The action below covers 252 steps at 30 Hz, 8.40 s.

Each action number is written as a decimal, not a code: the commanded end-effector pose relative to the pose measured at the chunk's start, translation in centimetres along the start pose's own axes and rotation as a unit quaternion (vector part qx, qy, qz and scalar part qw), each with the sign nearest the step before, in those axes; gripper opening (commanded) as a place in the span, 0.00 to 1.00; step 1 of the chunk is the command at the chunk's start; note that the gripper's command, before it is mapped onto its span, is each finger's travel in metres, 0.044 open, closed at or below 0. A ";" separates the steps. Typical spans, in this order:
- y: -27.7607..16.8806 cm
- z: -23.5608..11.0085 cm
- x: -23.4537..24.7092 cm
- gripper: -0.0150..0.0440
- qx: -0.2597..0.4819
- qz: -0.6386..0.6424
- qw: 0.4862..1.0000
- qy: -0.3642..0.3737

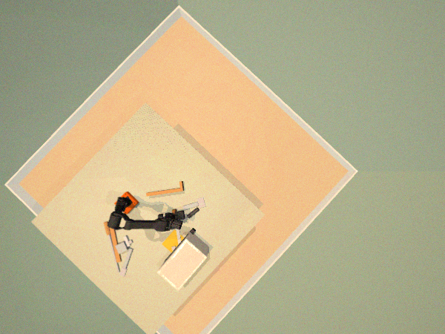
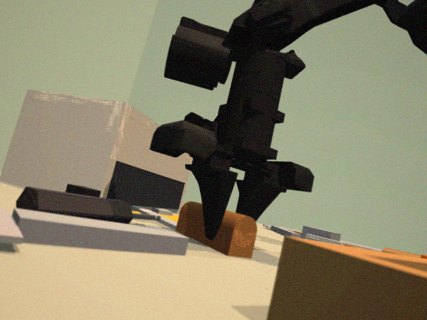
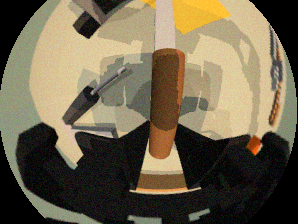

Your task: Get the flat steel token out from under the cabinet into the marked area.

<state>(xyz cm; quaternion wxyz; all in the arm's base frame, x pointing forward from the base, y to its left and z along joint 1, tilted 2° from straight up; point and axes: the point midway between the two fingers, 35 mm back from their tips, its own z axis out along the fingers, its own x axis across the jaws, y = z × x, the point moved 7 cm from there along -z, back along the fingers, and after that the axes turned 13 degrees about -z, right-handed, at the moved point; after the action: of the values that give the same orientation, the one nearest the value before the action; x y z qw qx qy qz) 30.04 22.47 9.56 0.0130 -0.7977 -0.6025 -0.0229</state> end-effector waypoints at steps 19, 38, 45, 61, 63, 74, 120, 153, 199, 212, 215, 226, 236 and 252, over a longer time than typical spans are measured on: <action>4.1 -0.1 -0.9 0.25 -0.003 -0.001 1.000 0.001; 6.1 -0.1 -1.6 0.25 -0.004 -0.001 1.000 0.000; 5.9 0.0 -2.3 0.25 -0.004 -0.001 1.000 0.000; 5.5 0.0 -3.4 0.25 -0.004 -0.001 1.000 -0.001; 5.2 0.0 -3.3 0.25 -0.004 -0.001 1.000 -0.001; 3.4 0.0 -2.7 0.25 -0.003 -0.001 1.000 0.000; -4.8 0.1 -0.3 0.25 0.001 0.000 1.000 0.001; -6.3 -2.1 -0.4 0.25 0.002 -0.003 1.000 0.001; -4.3 -2.1 -6.4 0.25 0.001 -0.003 1.000 -0.002; -3.6 -2.1 -7.9 0.25 0.000 -0.003 1.000 -0.003; -3.5 -2.1 -8.3 0.25 0.000 -0.003 1.000 -0.003; -3.0 -2.1 -9.5 0.25 0.000 -0.003 1.000 -0.003; -2.6 -2.1 -10.6 0.25 0.000 -0.003 1.000 -0.004; -1.9 -2.1 -12.3 0.25 -0.001 -0.003 1.000 -0.005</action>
<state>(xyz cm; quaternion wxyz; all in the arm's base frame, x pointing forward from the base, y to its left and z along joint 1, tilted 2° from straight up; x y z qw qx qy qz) 24.68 11.40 10.82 0.0131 -0.7976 -0.6029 -0.0138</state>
